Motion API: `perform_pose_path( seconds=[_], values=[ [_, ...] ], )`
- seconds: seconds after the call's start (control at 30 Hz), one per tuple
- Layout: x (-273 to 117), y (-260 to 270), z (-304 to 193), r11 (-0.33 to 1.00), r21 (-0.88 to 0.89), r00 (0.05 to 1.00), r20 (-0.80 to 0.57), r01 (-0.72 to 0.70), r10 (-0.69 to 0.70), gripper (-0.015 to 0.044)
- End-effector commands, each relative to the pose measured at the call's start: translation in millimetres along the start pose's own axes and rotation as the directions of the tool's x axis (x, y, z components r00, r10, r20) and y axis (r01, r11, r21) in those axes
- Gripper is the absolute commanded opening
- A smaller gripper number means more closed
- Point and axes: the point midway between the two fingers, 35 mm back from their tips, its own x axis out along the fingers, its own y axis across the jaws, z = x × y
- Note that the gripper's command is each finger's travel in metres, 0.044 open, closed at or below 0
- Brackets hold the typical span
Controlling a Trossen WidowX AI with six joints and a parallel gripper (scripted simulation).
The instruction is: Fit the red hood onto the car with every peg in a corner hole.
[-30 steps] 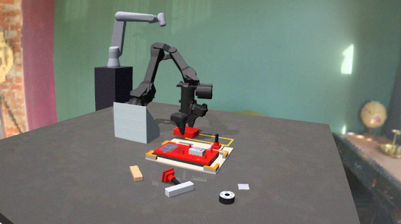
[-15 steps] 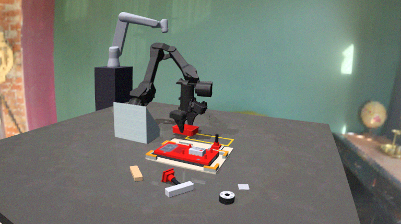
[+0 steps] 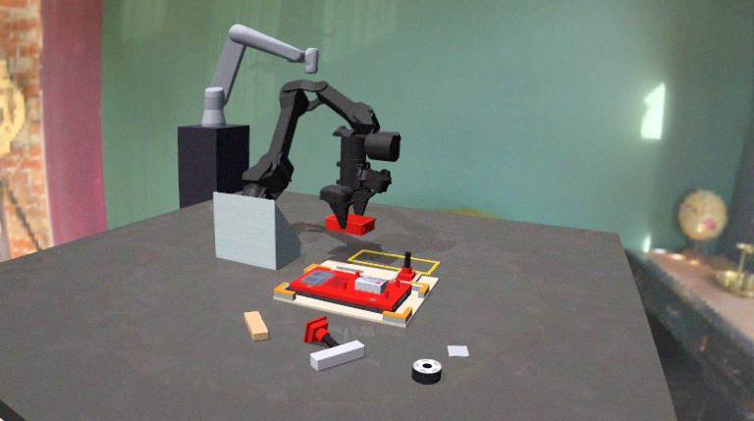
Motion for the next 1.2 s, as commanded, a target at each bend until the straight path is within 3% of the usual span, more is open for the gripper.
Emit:
perform_pose_path(
  seconds=[0.0, 0.43, 1.17],
  values=[
    [-17.2, 1.0, 1.1, 1.0, -0.008, 1.0, 0.004, 0.001, -0.001, 0.0],
    [-34.3, 0.1, 2.5, 1.0, -0.002, 1.0, 0.005, -0.001, 0.001, 0.0],
    [-48.5, -36.4, 64.1, 1.0, -0.02, 1.0, 0.01, 0.012, -0.012, 0.0]
  ],
)
